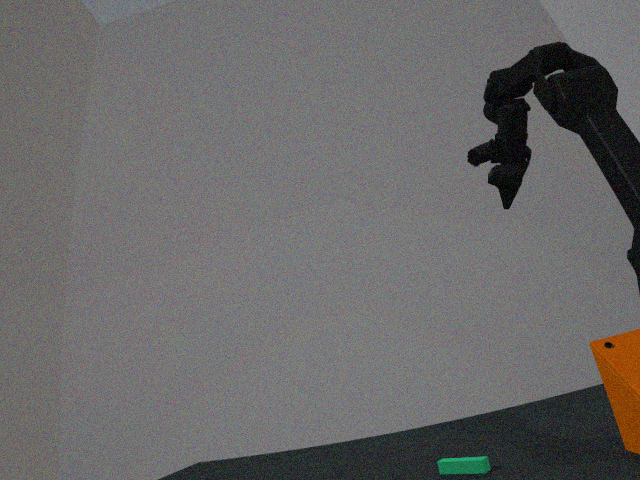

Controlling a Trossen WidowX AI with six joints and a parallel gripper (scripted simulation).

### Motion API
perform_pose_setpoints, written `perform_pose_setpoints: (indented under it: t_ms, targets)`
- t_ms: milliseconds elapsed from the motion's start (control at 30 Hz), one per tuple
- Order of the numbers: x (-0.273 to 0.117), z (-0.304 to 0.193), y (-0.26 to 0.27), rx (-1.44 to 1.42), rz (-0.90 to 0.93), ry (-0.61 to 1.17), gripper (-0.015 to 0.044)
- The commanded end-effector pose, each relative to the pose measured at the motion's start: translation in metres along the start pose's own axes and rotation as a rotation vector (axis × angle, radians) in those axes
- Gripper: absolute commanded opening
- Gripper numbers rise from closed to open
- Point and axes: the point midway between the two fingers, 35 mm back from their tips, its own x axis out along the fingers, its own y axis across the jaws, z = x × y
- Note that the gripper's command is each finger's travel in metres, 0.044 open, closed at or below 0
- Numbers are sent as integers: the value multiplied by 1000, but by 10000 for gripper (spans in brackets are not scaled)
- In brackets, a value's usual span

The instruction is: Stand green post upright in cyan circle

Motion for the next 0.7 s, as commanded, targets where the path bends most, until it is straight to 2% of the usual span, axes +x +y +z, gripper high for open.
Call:
perform_pose_setpoints:
  t_ms: [0,167,200,667]
  targets:
    - [1,1,1,0,3,0,374]
    - [18,31,42,-2,90,-3,242]
    - [21,38,52,-2,110,-1,233]
    - [61,93,201,6,375,87,233]
